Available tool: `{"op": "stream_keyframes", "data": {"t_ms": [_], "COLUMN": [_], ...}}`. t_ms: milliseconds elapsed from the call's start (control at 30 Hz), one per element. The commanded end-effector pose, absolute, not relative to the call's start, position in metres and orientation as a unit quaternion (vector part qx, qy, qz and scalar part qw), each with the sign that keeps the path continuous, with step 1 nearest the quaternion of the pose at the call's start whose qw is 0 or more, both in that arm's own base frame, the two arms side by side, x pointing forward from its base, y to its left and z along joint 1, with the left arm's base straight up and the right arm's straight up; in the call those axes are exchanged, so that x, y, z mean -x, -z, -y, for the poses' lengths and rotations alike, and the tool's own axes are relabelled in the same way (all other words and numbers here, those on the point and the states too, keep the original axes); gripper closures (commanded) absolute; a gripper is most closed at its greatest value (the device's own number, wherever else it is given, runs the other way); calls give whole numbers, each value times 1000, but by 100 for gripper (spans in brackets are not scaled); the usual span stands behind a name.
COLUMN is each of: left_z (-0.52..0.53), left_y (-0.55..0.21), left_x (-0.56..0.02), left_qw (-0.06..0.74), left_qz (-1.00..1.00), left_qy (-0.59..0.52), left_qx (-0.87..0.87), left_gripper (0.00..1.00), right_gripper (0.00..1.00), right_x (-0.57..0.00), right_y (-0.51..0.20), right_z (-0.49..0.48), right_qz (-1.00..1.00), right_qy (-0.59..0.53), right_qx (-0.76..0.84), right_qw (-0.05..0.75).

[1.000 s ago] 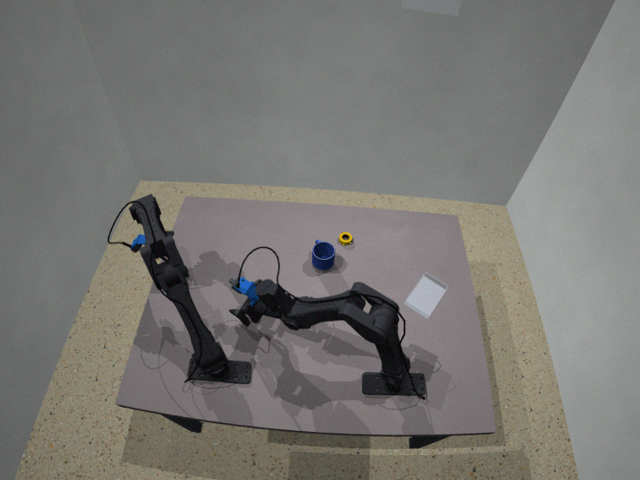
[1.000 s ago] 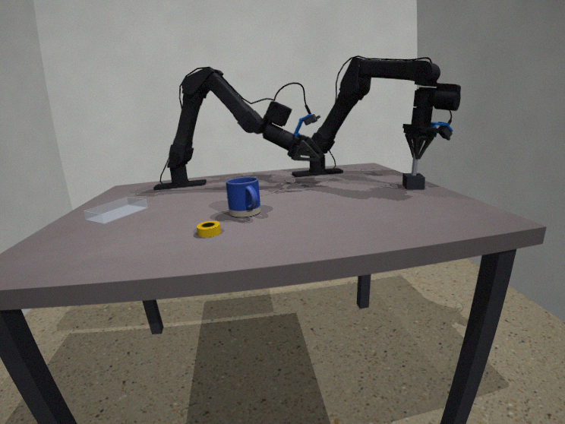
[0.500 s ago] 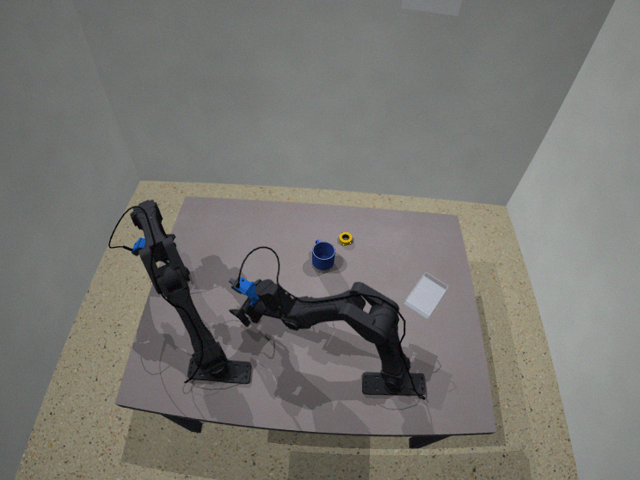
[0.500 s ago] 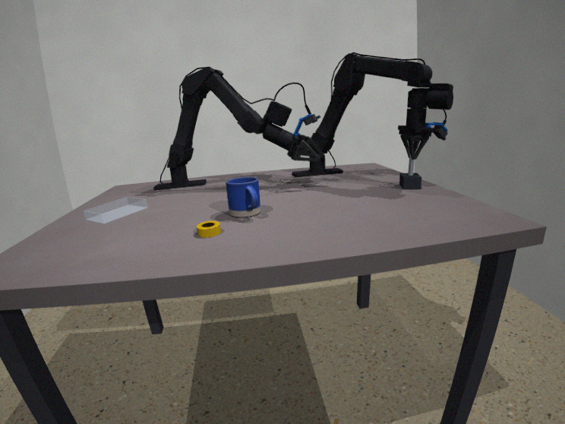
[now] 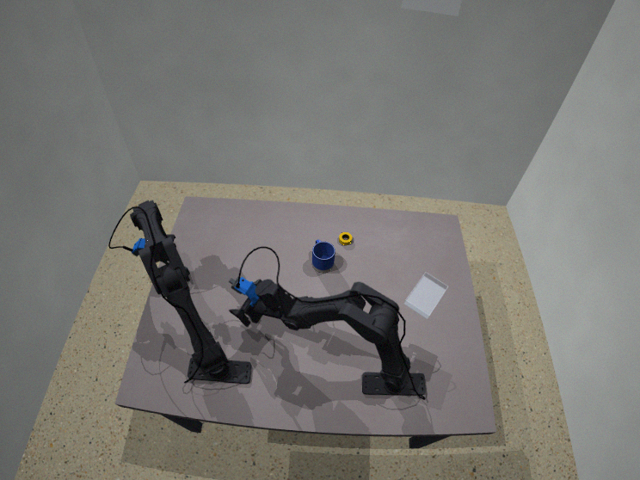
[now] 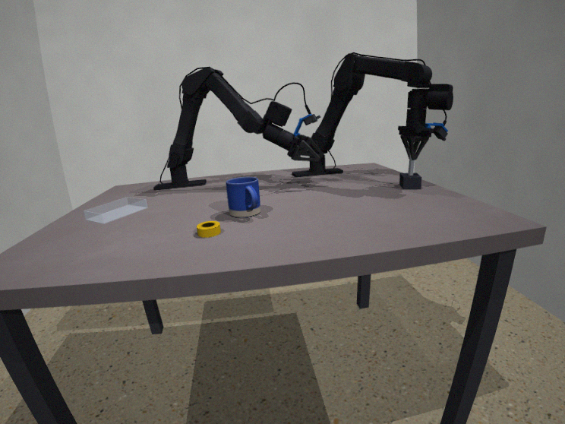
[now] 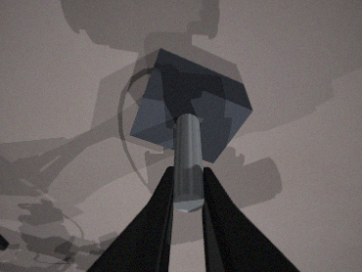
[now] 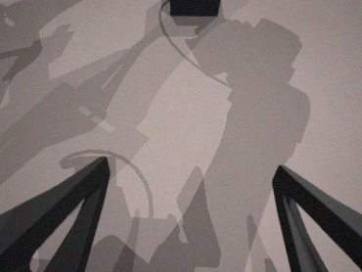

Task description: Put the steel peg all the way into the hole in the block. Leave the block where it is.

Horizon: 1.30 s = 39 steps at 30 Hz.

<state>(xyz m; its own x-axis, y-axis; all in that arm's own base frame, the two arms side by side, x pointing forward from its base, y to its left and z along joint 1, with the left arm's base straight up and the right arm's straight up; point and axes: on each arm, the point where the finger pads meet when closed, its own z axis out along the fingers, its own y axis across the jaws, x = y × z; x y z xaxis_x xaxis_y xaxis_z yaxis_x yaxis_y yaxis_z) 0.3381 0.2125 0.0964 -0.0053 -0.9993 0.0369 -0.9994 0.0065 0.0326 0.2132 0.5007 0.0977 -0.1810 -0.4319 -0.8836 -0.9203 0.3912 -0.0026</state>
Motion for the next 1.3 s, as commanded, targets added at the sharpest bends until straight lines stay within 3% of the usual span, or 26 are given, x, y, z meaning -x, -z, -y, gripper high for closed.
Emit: {"op": "stream_keyframes", "data": {"t_ms": [0, 1267], "left_z": [-221, -220], "left_y": [-110, -71], "left_x": [-343, -344], "left_qw": [-14, -8], "left_qz": [706, 706], "left_qy": [-1, -5], "left_qx": [-708, -708], "left_gripper": [100, 100], "right_gripper": [0, 0], "right_x": [-215, -215], "right_y": [-107, -107], "right_z": [-503, -503], "right_qz": [-710, -710], "right_qy": [-289, -289], "right_qx": [469, 469], "right_qw": [439, 439]}}
